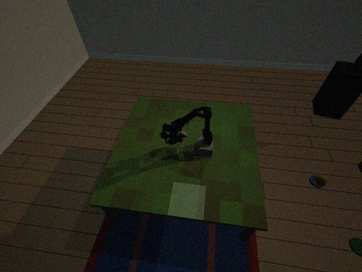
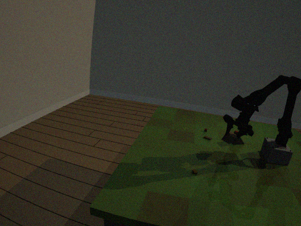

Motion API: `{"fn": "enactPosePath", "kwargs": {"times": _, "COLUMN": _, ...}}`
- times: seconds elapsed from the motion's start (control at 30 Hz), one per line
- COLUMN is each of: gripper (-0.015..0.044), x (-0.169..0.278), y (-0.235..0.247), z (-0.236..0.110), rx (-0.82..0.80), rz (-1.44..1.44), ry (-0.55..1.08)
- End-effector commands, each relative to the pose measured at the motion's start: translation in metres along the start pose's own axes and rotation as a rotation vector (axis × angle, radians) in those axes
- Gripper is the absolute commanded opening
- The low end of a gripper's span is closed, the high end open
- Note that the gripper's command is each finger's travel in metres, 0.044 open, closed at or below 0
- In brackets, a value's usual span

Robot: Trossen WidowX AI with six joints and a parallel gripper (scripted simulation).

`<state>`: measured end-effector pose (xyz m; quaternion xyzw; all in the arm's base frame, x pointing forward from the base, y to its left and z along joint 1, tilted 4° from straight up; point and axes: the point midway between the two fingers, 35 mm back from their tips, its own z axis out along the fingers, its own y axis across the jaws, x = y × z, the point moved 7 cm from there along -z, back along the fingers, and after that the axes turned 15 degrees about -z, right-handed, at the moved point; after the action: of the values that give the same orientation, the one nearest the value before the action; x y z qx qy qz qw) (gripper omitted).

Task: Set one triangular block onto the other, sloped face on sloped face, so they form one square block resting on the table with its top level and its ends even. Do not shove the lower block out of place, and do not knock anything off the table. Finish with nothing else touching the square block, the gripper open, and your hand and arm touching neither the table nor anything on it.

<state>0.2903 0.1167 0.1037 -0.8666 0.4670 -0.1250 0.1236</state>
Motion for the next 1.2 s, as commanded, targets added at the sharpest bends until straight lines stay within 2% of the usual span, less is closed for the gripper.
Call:
{"fn": "enactPosePath", "kwargs": {"times": 0.0, "gripper": 0.0000, "x": 0.002, "y": -0.004, "z": -0.001, "rx": -0.024, "rz": 0.109, "ry": -0.014}}
{"fn": "enactPosePath", "kwargs": {"times": 0.6, "gripper": 0.0000, "x": 0.009, "y": -0.017, "z": -0.004, "rx": -0.196, "rz": 0.695, "ry": -0.021}}
{"fn": "enactPosePath", "kwargs": {"times": 1.17, "gripper": 0.0000, "x": 0.015, "y": -0.028, "z": -0.009, "rx": -0.369, "rz": 1.246, "ry": 0.061}}
